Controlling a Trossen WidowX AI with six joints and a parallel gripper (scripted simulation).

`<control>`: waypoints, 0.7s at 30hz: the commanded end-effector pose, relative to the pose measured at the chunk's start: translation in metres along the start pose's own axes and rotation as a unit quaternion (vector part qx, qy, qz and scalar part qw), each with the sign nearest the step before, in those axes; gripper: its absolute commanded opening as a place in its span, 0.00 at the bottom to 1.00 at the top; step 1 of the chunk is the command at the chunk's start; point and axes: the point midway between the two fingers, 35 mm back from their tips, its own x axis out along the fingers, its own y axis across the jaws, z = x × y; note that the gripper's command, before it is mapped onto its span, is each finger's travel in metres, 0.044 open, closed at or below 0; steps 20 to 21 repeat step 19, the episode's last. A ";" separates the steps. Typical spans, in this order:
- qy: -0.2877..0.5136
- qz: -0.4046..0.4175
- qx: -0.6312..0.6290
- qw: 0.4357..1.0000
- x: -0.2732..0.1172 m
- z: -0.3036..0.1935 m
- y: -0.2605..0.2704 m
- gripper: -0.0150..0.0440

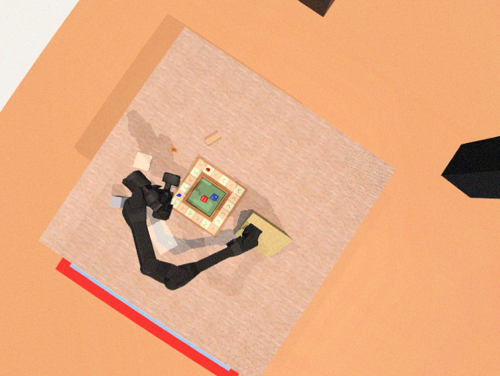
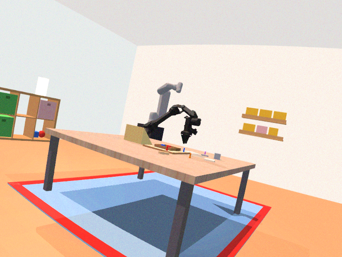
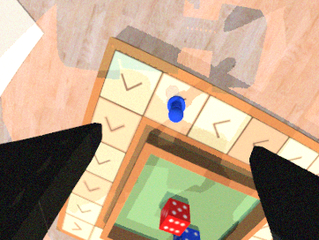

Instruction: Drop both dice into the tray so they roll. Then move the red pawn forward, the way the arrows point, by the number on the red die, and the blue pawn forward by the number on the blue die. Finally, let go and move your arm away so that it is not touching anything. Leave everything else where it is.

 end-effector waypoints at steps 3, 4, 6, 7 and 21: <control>0.009 -0.016 0.051 0.999 -0.039 -0.064 -0.020 1.00; 0.010 -0.018 0.062 0.998 -0.046 -0.080 -0.022 1.00; 0.012 -0.020 0.084 0.996 -0.060 -0.113 -0.024 1.00; 0.013 -0.019 0.095 0.995 -0.065 -0.129 -0.023 1.00; 0.007 -0.022 0.104 0.994 -0.071 -0.139 -0.024 1.00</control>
